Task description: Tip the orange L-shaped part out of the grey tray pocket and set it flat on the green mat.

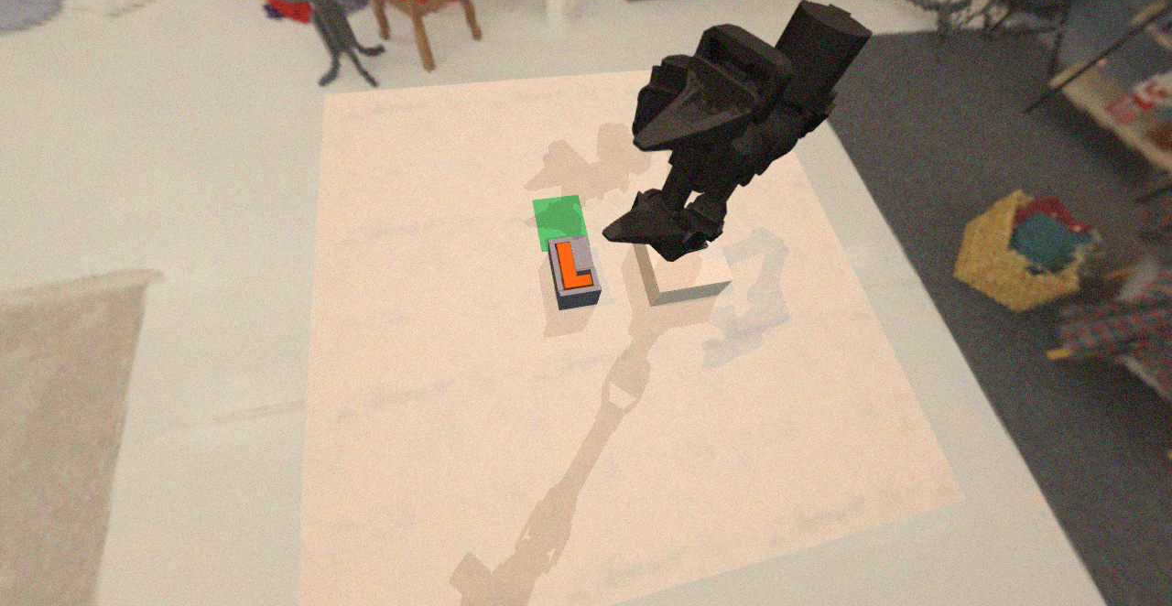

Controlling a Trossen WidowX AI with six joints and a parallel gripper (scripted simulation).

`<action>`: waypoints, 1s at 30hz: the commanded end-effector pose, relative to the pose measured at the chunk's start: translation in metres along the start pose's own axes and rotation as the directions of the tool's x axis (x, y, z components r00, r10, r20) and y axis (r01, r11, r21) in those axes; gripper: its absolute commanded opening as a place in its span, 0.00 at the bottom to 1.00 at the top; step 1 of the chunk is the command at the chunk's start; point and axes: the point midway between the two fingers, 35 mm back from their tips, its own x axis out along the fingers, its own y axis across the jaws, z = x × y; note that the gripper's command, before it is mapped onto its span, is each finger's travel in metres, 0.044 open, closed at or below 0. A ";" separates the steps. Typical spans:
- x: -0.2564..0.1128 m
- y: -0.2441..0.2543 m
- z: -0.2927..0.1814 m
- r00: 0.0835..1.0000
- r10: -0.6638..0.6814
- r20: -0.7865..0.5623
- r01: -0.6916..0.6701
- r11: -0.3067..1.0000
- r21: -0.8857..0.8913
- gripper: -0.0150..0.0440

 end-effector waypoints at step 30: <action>-0.164 -0.419 0.170 -0.166 -0.976 0.144 0.442 -0.204 -0.874 0.56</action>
